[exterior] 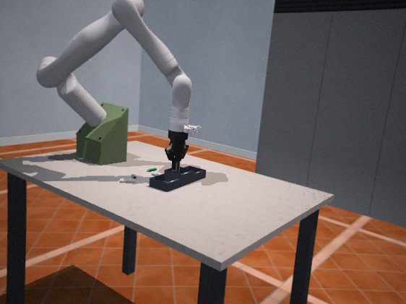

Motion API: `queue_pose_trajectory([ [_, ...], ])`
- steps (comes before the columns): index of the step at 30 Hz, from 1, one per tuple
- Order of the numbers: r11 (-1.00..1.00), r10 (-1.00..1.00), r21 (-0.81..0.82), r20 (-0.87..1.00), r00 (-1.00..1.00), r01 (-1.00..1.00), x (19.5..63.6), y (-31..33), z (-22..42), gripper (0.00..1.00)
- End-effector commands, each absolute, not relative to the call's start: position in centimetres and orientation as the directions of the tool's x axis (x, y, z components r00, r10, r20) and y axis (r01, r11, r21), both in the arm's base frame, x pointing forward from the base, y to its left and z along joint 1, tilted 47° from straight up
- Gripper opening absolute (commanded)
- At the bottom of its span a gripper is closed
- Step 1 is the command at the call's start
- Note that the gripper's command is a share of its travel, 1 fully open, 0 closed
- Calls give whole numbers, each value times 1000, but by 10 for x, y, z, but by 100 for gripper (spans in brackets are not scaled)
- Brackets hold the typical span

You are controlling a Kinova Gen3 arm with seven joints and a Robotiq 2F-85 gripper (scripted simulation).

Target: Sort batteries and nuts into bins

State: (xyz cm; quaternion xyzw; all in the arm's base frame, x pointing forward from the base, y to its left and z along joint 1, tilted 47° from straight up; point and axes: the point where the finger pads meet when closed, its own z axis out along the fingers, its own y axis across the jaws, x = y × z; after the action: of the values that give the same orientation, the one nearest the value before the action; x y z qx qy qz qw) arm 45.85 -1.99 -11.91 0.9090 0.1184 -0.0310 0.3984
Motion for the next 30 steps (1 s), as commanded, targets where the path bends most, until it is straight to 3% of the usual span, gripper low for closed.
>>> queue_pose_trajectory([
  [1, -656, 195, 715, -146, 970, 240, 460, -14, -115, 9],
  [17, -656, 195, 715, -146, 970, 240, 459, 7, -95, 9],
  [30, -656, 195, 715, -146, 970, 240, 445, 50, -142, 9],
])
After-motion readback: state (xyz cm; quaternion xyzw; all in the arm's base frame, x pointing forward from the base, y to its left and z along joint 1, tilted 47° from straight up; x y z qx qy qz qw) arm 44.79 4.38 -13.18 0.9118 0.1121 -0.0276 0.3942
